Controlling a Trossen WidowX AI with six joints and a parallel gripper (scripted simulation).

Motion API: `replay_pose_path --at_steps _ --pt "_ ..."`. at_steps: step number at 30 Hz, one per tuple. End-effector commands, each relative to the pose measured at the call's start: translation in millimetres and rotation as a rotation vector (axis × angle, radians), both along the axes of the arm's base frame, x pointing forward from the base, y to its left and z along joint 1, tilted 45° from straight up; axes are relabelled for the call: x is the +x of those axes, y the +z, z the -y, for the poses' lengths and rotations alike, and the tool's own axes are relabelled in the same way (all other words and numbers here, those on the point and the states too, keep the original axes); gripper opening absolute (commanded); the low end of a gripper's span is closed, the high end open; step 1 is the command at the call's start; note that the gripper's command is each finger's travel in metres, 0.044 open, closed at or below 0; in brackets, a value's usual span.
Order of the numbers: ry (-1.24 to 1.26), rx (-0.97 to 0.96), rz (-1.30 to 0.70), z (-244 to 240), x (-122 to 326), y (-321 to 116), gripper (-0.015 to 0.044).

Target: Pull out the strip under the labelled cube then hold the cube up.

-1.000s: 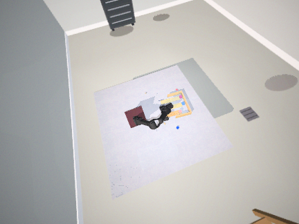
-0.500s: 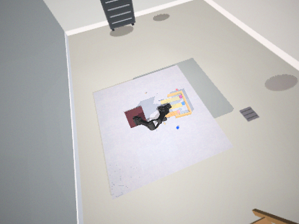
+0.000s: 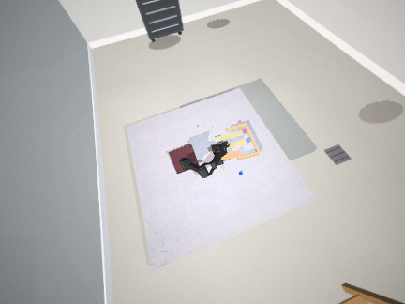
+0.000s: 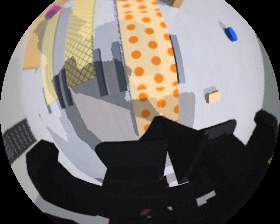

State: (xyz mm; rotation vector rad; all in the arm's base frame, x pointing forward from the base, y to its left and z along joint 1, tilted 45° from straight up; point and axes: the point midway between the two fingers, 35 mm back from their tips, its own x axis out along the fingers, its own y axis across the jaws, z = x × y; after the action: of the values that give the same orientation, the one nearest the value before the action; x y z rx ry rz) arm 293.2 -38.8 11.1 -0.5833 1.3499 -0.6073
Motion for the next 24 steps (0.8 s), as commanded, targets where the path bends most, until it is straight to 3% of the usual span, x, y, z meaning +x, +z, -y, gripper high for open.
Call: replay_pose_path --at_steps 1,24 --pt "-0.011 -0.005 -0.024 4 -14 -6 0.0000" --pt "-0.011 -0.005 -0.026 5 -47 -9 0.0000"
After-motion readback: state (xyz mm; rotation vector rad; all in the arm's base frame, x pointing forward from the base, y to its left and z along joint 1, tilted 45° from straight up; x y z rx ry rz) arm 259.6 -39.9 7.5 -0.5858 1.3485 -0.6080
